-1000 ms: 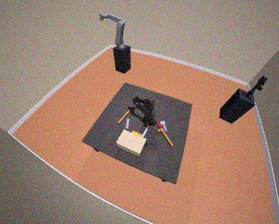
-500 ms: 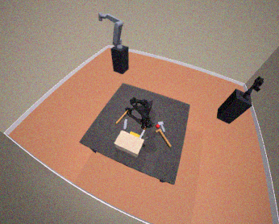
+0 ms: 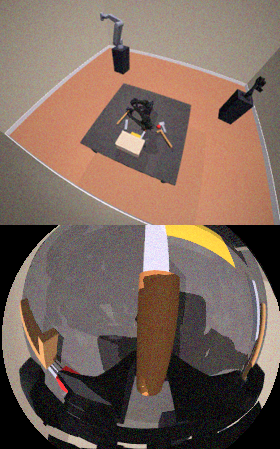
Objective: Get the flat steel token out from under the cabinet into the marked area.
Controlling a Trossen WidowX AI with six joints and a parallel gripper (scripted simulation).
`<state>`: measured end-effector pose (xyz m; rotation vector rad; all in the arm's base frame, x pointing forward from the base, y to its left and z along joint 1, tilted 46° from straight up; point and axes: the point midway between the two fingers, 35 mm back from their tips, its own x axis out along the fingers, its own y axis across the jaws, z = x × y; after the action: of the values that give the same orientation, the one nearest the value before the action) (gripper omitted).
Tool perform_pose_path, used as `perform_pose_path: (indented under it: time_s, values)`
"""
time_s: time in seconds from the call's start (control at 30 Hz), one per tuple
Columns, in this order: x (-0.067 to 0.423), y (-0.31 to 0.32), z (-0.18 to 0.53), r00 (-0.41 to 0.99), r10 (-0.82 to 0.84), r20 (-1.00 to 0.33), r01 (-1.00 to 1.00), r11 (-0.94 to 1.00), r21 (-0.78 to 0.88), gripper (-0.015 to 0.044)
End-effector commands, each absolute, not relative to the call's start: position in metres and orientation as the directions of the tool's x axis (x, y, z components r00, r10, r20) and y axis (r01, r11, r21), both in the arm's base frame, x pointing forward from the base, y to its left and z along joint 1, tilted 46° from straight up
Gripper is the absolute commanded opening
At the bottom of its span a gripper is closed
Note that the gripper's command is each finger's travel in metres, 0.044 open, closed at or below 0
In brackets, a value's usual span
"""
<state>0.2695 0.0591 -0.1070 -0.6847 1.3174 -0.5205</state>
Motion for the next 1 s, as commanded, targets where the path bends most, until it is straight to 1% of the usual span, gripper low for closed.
perform_pose_path:
  time_s: [0.0,0.97]
  values:
    - [0.277,0.061,-0.107,0.188,-0.695,-0.695,-0.035,0.702,-0.711,0.0]
    - [0.312,0.066,-0.101,0.189,-0.695,-0.694,-0.034,0.702,-0.712,0.0]
